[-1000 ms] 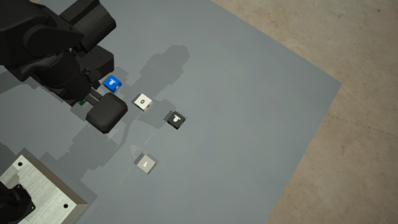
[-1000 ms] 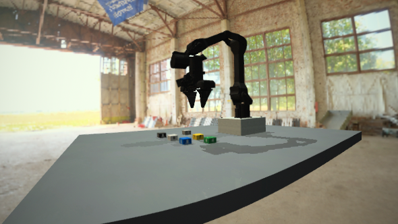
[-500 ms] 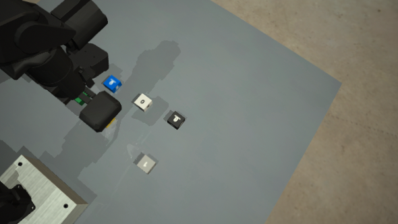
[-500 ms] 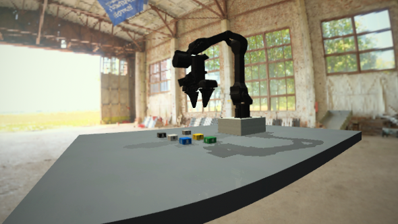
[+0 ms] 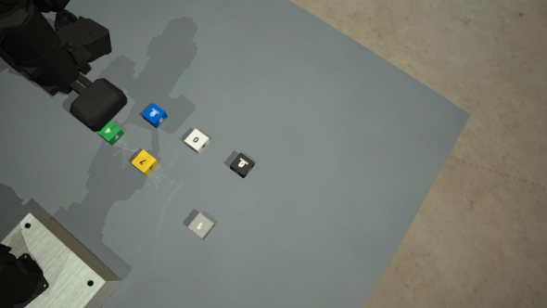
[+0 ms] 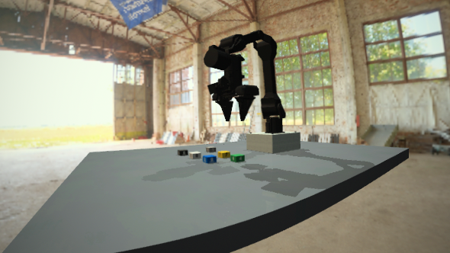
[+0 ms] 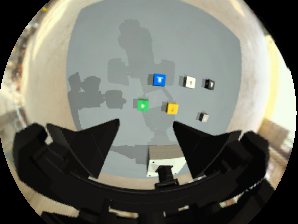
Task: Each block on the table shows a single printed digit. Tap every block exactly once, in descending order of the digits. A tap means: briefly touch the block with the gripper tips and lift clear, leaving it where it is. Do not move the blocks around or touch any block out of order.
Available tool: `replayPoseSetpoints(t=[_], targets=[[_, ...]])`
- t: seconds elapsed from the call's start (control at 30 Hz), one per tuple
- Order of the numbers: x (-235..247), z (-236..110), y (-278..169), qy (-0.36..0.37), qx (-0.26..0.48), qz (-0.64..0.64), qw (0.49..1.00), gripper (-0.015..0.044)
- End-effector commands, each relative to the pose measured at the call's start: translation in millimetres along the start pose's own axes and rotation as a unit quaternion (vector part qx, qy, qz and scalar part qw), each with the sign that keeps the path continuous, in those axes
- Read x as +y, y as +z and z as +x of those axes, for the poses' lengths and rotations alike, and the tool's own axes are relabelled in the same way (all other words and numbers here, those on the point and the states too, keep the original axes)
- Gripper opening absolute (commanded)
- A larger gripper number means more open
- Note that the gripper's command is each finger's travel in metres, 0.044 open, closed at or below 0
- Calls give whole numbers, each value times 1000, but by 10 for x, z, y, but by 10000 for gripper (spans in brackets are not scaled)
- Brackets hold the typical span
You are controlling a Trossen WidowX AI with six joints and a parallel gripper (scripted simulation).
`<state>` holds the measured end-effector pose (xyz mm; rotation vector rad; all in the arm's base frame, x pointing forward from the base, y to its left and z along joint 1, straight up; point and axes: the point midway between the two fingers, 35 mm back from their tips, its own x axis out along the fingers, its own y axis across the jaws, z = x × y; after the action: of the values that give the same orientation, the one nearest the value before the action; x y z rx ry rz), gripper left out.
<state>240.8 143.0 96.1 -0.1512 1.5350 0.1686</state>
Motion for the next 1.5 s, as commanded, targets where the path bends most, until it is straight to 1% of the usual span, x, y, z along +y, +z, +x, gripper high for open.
replayPoseSetpoints(t=[0.0,0.6,0.8,0.87,1.47], targets=[[112,-1,15,0,0,7,1000,400],[106,-4,39,0,0,7,1000,400],[-185,-20,730,0,-4,10,1000,400],[-230,-17,806,-2,-4,7,1000,400],[-230,-17,806,-2,-4,7,1000,400]])
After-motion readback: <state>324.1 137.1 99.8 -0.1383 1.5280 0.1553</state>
